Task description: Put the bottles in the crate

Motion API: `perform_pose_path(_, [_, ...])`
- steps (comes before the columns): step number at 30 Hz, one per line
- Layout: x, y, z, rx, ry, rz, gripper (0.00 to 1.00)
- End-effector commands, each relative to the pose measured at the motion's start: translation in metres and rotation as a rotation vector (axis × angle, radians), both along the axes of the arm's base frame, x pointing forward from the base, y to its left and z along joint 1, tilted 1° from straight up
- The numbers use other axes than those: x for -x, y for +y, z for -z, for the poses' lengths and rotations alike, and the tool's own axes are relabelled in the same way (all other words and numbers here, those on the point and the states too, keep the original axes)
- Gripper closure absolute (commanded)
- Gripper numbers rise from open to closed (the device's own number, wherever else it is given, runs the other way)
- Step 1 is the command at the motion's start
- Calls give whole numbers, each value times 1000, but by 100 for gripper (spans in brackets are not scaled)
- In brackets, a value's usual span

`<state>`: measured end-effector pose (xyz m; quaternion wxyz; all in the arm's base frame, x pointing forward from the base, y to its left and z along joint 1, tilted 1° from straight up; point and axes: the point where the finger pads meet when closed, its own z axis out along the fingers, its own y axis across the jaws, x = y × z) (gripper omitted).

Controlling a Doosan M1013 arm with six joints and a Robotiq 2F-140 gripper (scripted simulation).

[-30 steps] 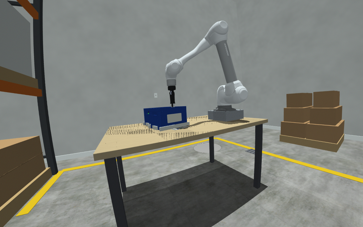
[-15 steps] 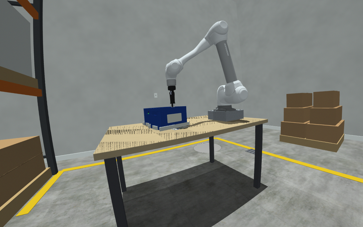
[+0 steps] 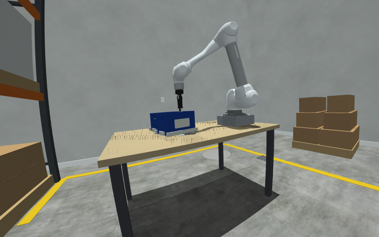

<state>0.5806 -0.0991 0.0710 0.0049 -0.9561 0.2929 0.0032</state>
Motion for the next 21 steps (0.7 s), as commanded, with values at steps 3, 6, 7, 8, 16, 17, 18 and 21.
perform_pose_path(3, [0,0,2,0,0,0,62])
perform_pose_path(6, [0,0,2,0,0,0,62])
perform_pose_path(7, [0,0,2,0,0,0,62])
perform_pose_path(8, [0,0,2,0,0,0,62])
perform_pose_path(16, [0,0,2,0,0,0,62])
perform_pose_path(17, [0,0,2,0,0,0,62])
perform_pose_path(18, [0,0,2,0,0,0,62])
perform_pose_path(21, [0,0,2,0,0,0,62])
